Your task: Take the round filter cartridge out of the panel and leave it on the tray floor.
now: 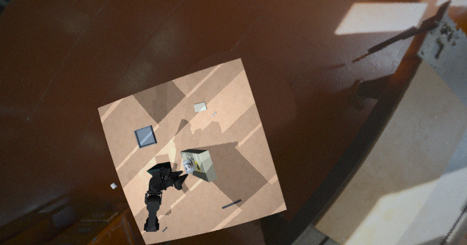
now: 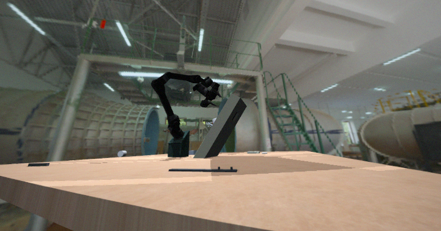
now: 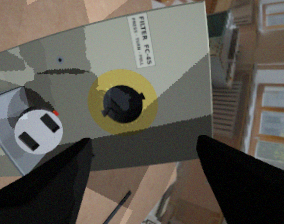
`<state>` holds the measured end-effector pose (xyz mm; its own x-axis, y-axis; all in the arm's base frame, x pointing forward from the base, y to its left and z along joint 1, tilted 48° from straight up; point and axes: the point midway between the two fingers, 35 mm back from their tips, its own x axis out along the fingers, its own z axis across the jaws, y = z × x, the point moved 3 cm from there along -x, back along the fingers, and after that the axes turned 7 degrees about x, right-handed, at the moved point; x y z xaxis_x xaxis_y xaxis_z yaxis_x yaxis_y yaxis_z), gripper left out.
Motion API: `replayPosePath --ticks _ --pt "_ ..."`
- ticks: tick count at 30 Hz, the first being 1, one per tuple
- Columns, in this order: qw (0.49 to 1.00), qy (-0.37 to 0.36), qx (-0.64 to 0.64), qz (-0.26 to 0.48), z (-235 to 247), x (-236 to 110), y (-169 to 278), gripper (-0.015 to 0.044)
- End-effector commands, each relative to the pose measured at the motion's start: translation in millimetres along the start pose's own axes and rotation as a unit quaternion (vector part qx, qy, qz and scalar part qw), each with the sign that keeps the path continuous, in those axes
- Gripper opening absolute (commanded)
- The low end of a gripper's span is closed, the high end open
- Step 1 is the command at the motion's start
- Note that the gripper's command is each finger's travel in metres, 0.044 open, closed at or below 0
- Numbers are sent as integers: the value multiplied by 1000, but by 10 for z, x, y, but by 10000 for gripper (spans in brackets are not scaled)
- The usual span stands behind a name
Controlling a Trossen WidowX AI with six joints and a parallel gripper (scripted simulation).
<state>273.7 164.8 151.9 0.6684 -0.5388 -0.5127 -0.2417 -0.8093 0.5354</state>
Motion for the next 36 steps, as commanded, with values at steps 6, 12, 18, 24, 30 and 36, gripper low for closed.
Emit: replayPosePath --ticks 6,12,18,24,30,36 --pt "895 -73 433 76 468 244 137 305" --pt "791 -78 593 129 661 314 227 305" --pt "764 -76 626 139 690 322 242 305" --pt "764 -76 626 139 690 322 242 305" --pt "764 -76 626 138 704 378 244 305" --pt "764 -77 626 138 730 473 250 305"
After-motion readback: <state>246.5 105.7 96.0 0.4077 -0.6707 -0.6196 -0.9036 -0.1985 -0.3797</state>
